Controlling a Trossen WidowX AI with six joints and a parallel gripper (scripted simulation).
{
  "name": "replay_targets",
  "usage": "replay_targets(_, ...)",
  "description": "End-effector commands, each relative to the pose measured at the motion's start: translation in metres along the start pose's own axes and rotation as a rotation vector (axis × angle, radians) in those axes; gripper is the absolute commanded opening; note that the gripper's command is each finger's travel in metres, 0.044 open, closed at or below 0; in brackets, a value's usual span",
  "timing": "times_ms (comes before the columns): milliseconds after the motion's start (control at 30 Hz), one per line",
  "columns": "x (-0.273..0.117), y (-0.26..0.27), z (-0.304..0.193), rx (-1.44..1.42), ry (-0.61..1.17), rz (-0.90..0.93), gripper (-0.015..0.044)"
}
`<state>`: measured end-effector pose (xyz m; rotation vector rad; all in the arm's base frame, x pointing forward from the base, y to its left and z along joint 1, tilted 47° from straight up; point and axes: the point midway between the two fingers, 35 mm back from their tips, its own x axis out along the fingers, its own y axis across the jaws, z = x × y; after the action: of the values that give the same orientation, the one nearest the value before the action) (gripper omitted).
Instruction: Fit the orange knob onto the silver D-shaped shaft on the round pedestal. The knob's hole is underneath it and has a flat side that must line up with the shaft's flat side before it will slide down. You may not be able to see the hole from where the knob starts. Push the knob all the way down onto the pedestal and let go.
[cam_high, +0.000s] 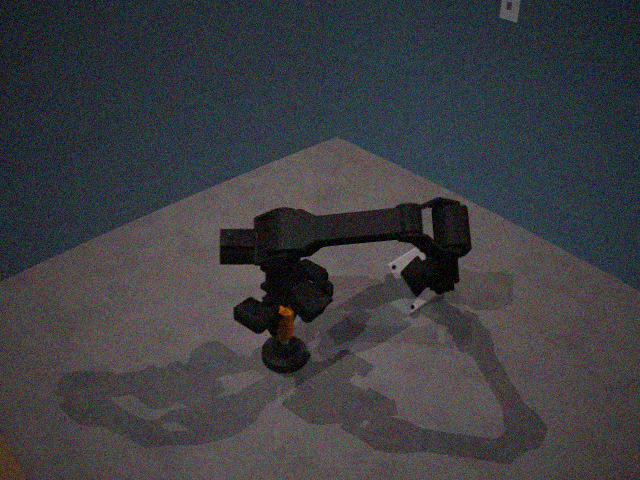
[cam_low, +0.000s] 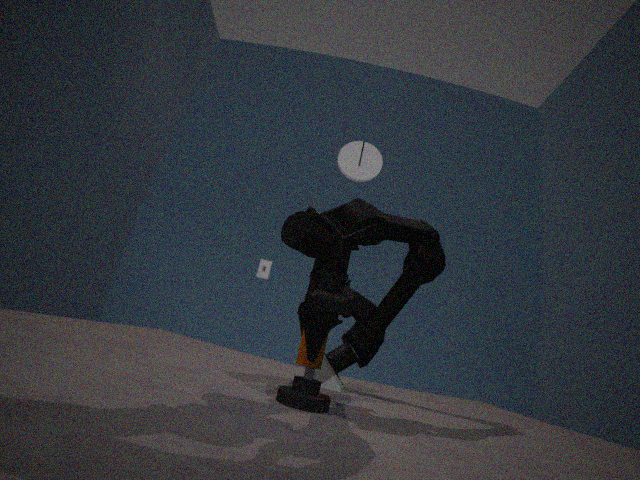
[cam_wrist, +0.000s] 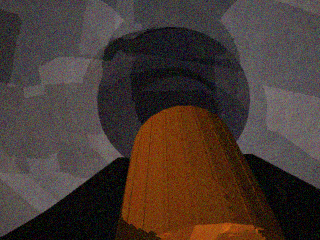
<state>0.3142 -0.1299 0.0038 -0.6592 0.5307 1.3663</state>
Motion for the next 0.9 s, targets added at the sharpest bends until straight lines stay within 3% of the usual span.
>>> replay_targets(0, -0.0004, 0.0, 0.0006, -0.005, -0.001, -0.001, 0.0)
replay_targets(867, 0.003, 0.0025, 0.0057, -0.004, -0.002, -0.001, 0.0)
